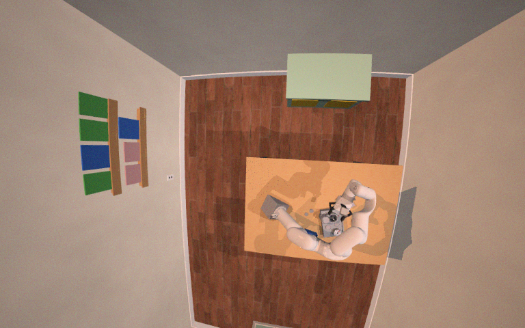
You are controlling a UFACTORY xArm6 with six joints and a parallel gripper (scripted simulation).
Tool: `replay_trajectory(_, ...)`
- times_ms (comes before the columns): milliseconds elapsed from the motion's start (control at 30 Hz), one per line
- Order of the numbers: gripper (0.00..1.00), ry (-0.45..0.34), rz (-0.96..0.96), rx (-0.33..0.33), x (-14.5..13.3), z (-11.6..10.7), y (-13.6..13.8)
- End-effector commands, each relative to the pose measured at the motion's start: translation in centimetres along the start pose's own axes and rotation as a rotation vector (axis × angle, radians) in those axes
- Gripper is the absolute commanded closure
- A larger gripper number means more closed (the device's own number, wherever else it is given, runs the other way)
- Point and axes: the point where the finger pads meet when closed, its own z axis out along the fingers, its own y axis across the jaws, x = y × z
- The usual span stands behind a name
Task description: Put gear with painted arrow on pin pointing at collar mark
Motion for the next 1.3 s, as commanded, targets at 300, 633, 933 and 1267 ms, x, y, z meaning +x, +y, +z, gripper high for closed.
replay_trajectory(300, 0.0, -0.324, 0.448, -0.438, -3.1, 6.1, -5.2)
replay_trajectory(633, 0.0, -0.564, 0.781, -0.769, -5.7, 11.0, -9.0)
replay_trajectory(933, 0.0, -0.718, 0.999, -0.983, -7.2, 14.0, -11.4)
replay_trajectory(1267, 0.0, -0.844, 1.175, -1.159, -8.5, 16.4, -13.4)
